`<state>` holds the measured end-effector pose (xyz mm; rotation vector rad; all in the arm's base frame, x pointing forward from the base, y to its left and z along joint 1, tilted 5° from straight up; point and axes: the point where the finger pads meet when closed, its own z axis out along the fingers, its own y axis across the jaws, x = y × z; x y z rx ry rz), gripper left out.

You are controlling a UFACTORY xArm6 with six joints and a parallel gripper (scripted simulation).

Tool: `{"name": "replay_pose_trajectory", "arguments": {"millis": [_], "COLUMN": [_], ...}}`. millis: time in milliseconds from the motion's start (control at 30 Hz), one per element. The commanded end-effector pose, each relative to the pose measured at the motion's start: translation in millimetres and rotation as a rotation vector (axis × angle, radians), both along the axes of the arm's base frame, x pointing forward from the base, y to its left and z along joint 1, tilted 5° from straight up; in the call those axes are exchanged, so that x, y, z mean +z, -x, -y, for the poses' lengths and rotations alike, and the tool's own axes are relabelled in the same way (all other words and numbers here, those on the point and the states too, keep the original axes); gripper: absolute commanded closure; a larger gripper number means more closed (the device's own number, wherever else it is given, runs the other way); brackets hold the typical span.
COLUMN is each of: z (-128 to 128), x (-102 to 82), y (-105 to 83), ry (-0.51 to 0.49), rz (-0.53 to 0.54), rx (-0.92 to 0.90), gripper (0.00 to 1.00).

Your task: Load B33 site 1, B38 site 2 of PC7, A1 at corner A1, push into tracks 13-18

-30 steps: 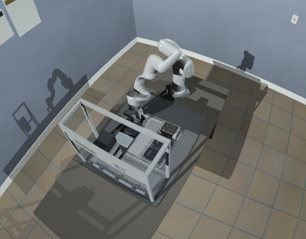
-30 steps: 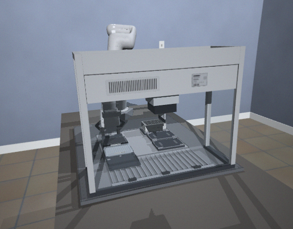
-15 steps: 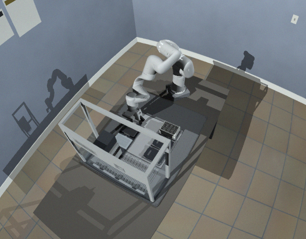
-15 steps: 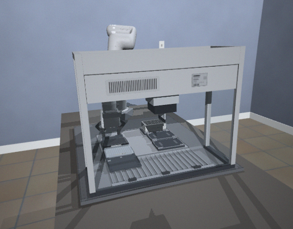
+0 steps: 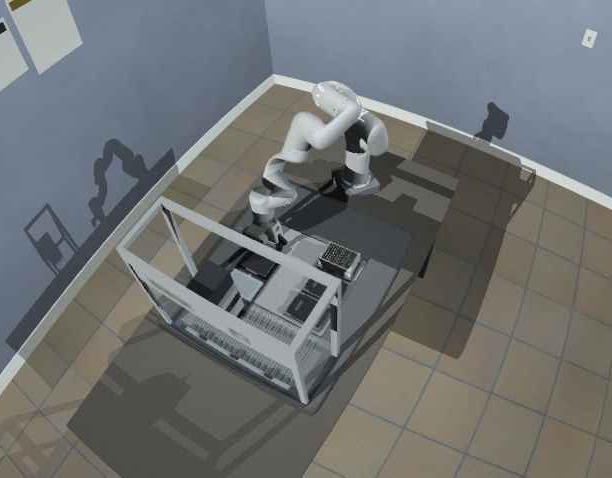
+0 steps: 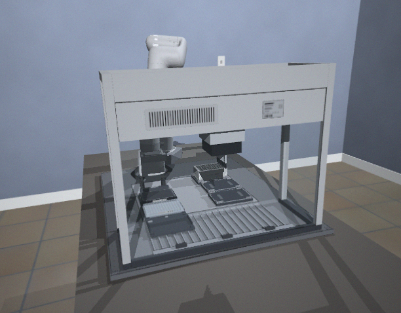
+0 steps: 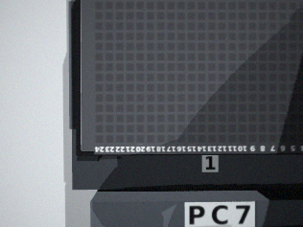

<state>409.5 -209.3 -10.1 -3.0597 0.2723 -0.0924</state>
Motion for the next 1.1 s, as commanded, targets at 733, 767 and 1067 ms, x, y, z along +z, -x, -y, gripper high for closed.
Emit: {"name": "replay_pose_trajectory", "arguments": {"millis": [733, 767, 1067], "z": [5, 5, 7], "x": [2.9, 2.9, 3.5], "y": [-23.9, -24.9, -33.8], "ry": [0.002, 0.002, 0.002], "rz": [0.004, 0.004, 0.004], "rx": [0.0, 0.0, 0.0], "gripper": [0.18, 0.18, 0.18]}}
